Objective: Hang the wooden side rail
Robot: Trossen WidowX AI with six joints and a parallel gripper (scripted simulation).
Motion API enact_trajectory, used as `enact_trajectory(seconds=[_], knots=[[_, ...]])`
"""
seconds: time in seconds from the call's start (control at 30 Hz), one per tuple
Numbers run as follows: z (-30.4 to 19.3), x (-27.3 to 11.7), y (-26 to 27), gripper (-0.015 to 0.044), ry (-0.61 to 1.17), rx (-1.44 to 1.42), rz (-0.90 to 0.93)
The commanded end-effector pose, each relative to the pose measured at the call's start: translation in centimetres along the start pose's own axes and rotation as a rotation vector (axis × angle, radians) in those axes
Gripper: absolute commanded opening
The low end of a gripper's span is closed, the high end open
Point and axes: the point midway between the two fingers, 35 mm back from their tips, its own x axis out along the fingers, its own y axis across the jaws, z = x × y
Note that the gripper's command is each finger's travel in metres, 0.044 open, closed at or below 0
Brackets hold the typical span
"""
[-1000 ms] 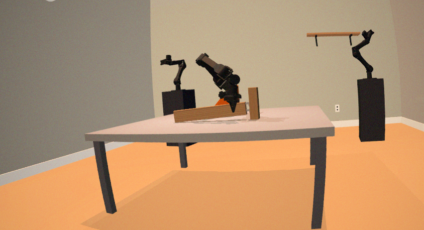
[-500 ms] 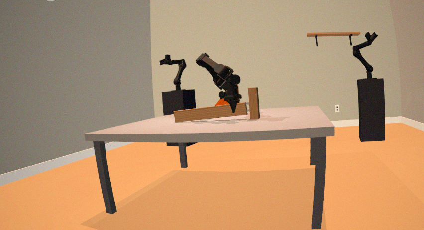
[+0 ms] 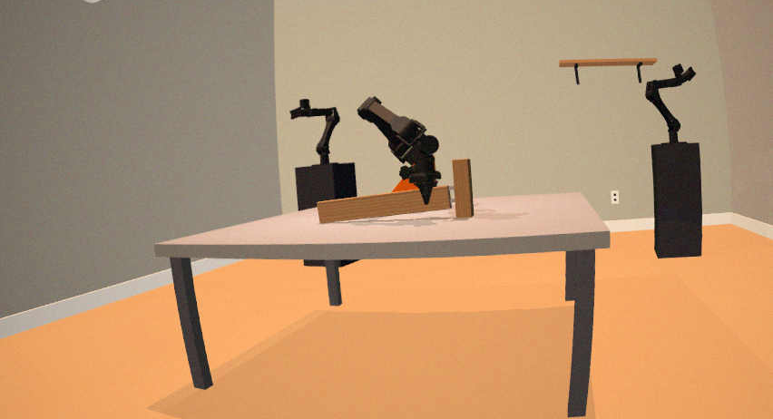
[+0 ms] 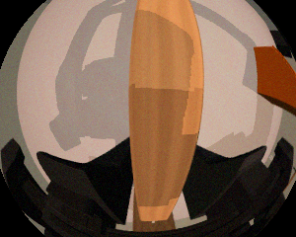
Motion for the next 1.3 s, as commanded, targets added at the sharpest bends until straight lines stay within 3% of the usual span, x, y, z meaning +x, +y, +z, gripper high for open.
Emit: enact_trajectory(seconds=[0.0,1.27], knots=[[-0.42,-0.39,-0.02,0.0,0.004,-0.004,0.009],[-0.8,-0.35,0.08,0.0,0.004,-0.004,0.009]])
